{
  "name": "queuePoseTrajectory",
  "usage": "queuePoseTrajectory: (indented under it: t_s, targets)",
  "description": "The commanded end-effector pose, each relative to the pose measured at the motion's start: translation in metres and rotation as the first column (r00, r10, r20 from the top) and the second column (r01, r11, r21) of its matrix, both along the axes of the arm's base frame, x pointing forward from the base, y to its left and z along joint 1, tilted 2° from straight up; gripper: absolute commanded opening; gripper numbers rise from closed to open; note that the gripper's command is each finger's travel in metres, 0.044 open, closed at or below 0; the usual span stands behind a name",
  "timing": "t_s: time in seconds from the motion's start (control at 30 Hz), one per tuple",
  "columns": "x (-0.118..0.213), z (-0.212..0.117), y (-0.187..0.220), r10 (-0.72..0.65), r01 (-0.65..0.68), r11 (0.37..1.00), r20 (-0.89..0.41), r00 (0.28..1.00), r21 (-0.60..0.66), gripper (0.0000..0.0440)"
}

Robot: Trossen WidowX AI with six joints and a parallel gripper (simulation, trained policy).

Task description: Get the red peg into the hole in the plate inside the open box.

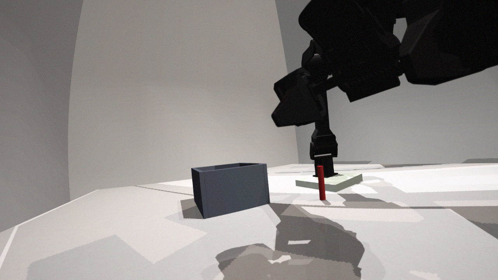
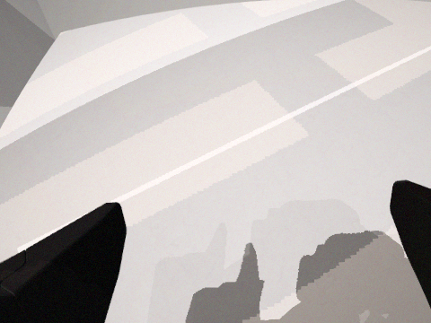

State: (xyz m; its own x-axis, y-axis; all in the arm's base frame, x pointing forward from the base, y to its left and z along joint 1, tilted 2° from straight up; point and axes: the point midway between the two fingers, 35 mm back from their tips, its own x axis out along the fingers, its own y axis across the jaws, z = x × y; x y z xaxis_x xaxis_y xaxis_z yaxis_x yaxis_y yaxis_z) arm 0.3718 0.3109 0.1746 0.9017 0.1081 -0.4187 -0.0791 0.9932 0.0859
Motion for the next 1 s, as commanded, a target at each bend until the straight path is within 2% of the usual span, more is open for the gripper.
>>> queuePoseTrajectory:
  t_s: [0.0, 0.03, 0.2, 0.43, 0.67, 0.97]
  targets:
    - [-0.004, 0.001, 0.001, 0.018, -0.018, 1.000, -0.022, 1.000, 0.004, 0.0421]
    - [-0.008, 0.002, 0.001, 0.034, -0.033, 0.999, -0.047, 0.998, 0.010, 0.0440]
    - [-0.032, 0.010, -0.017, 0.053, -0.039, 0.997, -0.200, 0.978, 0.072, 0.0440]
    - [-0.068, 0.024, -0.074, -0.009, 0.072, 0.988, -0.409, 0.912, 0.138, 0.0440]
    - [-0.108, 0.023, -0.125, -0.105, 0.239, 0.959, -0.590, 0.800, 0.153, 0.0440]
    - [-0.153, 0.003, -0.169, -0.235, 0.454, 0.886, -0.751, 0.617, 0.095, 0.0440]
